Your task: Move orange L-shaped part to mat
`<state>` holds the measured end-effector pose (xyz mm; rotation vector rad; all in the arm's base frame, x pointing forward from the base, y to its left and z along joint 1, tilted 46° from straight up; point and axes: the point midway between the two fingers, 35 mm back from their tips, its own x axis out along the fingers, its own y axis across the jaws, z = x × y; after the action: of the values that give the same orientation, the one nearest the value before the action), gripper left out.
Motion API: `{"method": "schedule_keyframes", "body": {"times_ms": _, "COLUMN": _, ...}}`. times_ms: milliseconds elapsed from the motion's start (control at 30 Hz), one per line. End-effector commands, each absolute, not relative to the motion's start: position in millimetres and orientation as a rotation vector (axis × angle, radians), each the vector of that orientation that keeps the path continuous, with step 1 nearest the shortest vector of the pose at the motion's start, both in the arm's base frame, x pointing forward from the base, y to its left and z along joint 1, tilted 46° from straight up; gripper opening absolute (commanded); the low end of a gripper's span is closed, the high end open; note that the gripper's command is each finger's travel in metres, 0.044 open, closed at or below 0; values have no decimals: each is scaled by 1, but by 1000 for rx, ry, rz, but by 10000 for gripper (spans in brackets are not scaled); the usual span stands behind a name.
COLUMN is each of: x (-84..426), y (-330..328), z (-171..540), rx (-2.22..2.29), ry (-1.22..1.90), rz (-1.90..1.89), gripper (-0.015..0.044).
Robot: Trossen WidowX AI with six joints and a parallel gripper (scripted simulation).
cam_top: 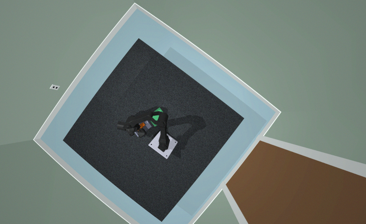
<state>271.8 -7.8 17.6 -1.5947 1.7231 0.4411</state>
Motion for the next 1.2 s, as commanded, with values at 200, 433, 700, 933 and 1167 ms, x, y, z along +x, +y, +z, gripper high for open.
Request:
{"method": "schedule_keyframes", "body": {"times_ms": 200, "x": 270, "y": -23, "z": 3, "rx": -1601, "ry": 1737, "rz": 446, "gripper": 280}}
{"method": "schedule_keyframes", "body": {"times_ms": 433, "x": 270, "y": -31, "z": -4, "rx": -1602, "ry": 1738, "rz": 445, "gripper": 280}}
{"method": "schedule_keyframes", "body": {"times_ms": 700, "x": 270, "y": -37, "z": -10, "rx": -1602, "ry": 1739, "rz": 444, "gripper": 280}}
{"method": "schedule_keyframes", "body": {"times_ms": 933, "x": 272, "y": -35, "z": -7, "rx": -1596, "ry": 1727, "rz": 438, "gripper": 201}}
{"method": "schedule_keyframes", "body": {"times_ms": 1167, "x": 272, "y": -35, "z": -7, "rx": -1596, "ry": 1727, "rz": 438, "gripper": 115}}
